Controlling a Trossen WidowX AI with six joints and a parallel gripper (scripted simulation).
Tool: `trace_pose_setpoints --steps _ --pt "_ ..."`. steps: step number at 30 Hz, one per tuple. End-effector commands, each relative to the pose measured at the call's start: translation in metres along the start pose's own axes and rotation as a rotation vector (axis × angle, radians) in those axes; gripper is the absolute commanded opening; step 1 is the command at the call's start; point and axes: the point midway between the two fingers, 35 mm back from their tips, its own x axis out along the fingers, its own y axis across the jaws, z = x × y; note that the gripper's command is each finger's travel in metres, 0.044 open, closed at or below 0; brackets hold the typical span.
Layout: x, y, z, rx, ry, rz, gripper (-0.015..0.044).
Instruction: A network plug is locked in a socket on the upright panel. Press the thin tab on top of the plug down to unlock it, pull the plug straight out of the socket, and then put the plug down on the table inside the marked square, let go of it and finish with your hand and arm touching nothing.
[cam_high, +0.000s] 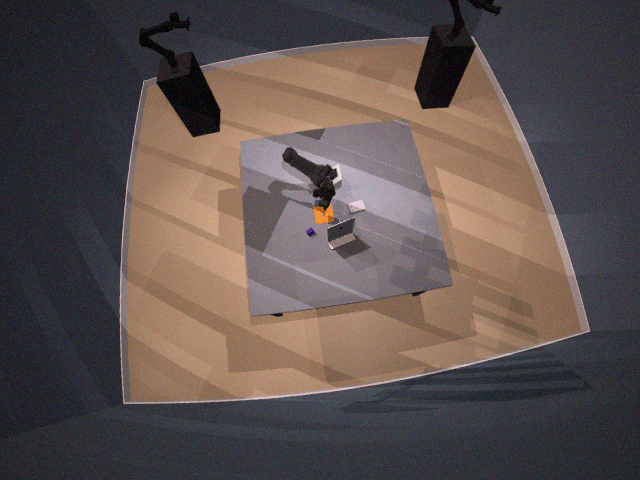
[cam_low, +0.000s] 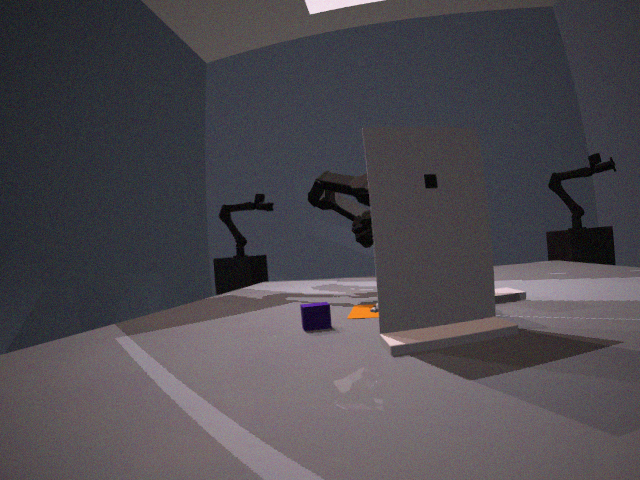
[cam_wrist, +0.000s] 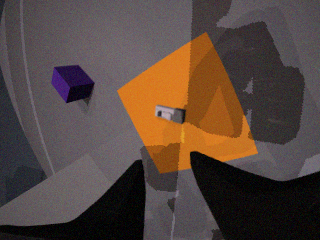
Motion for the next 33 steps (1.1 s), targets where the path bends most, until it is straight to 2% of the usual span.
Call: trace_pose_setpoints --steps 1,33 --pt "-0.004 0.006 0.0 0.011 -0.002 0.005 0.0156" --pt "-0.03 0.02 0.002 0.008 -0.008 0.01 0.0156"
